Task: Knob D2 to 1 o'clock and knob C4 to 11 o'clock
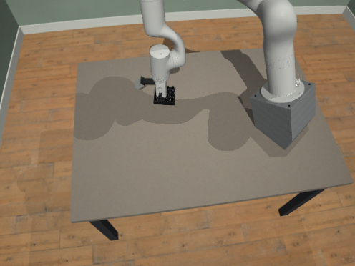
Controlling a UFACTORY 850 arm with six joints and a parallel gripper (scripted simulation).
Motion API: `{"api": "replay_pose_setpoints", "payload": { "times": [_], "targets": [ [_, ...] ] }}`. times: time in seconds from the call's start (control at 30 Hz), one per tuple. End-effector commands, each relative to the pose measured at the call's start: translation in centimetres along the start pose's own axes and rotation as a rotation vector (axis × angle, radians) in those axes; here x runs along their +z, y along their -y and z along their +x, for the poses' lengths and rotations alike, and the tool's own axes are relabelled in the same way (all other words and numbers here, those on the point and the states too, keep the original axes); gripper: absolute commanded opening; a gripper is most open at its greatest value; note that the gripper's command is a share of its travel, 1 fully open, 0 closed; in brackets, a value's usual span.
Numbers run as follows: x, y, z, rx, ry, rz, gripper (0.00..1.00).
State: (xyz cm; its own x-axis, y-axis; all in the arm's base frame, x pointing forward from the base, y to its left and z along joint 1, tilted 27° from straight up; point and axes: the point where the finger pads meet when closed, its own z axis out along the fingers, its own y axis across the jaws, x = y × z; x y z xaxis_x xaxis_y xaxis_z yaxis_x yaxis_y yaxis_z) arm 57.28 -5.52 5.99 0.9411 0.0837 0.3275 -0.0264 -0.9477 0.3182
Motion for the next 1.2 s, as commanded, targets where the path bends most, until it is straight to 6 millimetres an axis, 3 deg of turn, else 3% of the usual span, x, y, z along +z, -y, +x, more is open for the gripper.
{"api": "replay_pose_setpoints", "payload": {
  "times": [0.0,0.97,1.0,1.17],
  "targets": [
    [-0.04,0.0,0.07,0.034,-0.006,0.001,0.08],
    [-0.04,0.0,0.07,0.07,-0.006,0.001,0.08],
    [-0.04,0.0,0.07,0.07,-0.006,0.001,0.19],
    [-0.04,0.0,0.07,0.07,-0.006,0.001,0.19]
  ]
}}
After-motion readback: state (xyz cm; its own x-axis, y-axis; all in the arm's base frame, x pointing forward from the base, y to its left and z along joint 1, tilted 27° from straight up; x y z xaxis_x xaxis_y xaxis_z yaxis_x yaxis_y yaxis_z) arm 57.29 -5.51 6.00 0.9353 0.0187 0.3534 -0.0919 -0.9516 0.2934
